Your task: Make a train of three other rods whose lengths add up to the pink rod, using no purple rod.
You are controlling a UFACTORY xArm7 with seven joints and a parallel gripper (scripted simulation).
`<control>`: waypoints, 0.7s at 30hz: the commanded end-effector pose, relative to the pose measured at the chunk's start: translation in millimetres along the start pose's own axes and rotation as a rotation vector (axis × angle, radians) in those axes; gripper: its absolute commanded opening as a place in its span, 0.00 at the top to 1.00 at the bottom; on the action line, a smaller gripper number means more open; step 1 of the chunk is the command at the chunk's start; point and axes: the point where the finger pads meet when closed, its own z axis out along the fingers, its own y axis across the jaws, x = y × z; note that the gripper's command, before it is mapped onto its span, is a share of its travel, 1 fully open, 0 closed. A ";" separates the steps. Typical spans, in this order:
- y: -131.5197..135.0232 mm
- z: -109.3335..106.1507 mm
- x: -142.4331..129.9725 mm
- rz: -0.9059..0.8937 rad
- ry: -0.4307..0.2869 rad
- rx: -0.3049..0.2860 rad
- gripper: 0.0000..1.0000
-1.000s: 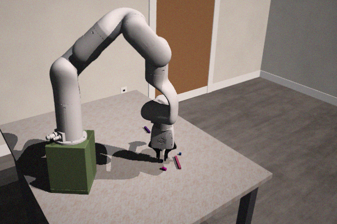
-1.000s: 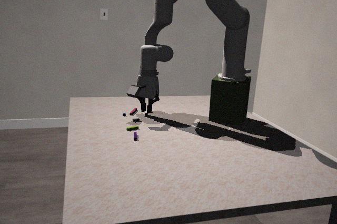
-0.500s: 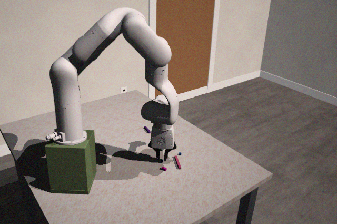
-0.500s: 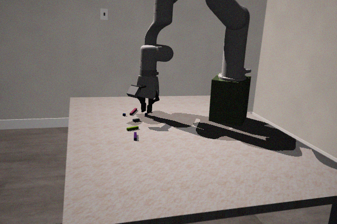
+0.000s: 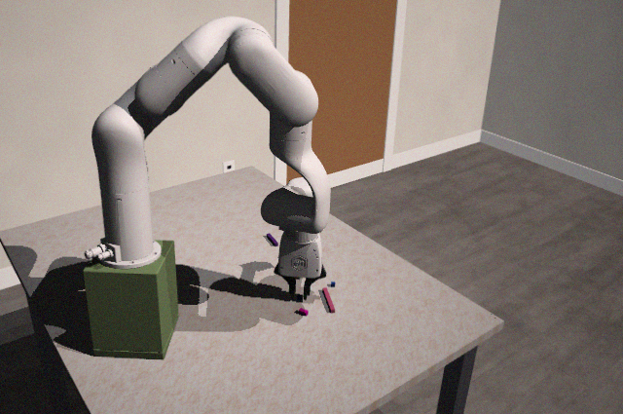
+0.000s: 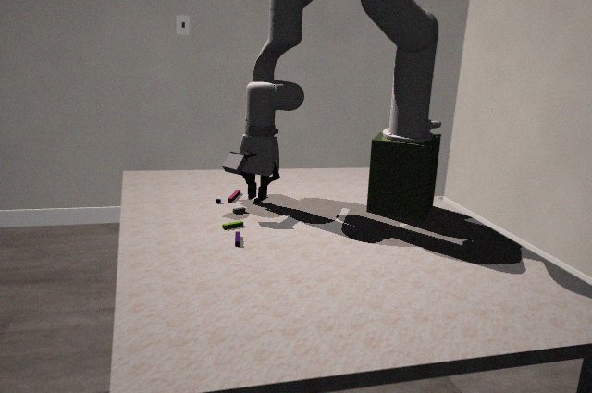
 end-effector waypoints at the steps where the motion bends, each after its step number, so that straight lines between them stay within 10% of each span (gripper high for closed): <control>1: 1.3 2.9 0.5 0.000 0.001 -0.003 0.76; 21: 1.3 6.6 0.5 0.000 0.001 -0.003 0.76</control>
